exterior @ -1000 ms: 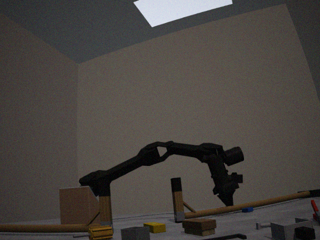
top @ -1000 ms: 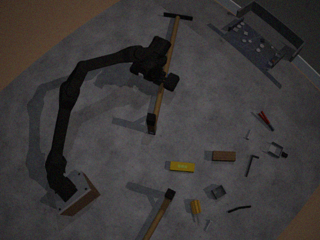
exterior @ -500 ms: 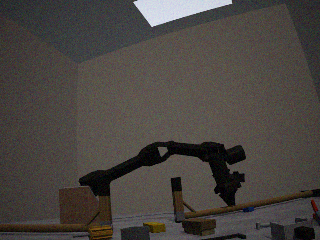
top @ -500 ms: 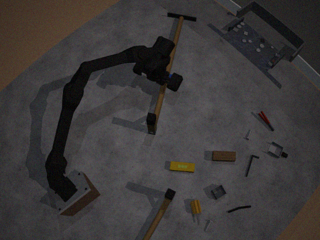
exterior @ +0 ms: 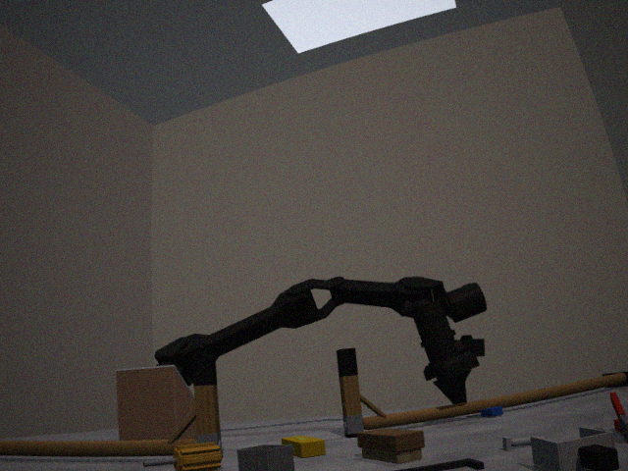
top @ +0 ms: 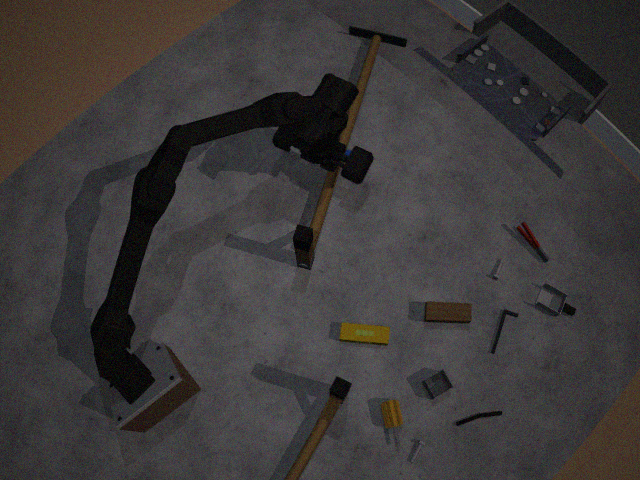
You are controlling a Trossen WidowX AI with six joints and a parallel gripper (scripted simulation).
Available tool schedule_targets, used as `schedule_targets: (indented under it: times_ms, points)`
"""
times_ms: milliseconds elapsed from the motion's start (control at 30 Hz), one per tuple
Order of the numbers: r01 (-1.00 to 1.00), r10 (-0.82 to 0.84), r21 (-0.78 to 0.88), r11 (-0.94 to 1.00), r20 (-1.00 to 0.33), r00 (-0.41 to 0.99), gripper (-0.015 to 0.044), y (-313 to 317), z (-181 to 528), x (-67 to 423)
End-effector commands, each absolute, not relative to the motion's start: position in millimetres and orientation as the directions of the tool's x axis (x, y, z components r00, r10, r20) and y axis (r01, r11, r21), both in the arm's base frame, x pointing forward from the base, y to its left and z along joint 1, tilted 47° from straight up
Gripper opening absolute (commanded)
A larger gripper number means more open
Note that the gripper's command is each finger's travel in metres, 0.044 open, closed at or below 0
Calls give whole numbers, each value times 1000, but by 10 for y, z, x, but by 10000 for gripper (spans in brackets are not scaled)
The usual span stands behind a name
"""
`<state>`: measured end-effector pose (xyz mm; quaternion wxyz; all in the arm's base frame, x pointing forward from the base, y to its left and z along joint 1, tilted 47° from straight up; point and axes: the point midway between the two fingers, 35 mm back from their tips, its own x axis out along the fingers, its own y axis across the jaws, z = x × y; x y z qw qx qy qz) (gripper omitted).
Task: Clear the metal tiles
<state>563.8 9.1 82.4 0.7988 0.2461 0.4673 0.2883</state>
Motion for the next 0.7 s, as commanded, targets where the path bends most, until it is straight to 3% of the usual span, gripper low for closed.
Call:
schedule_targets:
  times_ms: [0,667]
  points:
    - [-231,689,660,715,-606,398,0,46,770,5664]
    - [-235,687,657,716,-604,404,0,-85,646,5740]
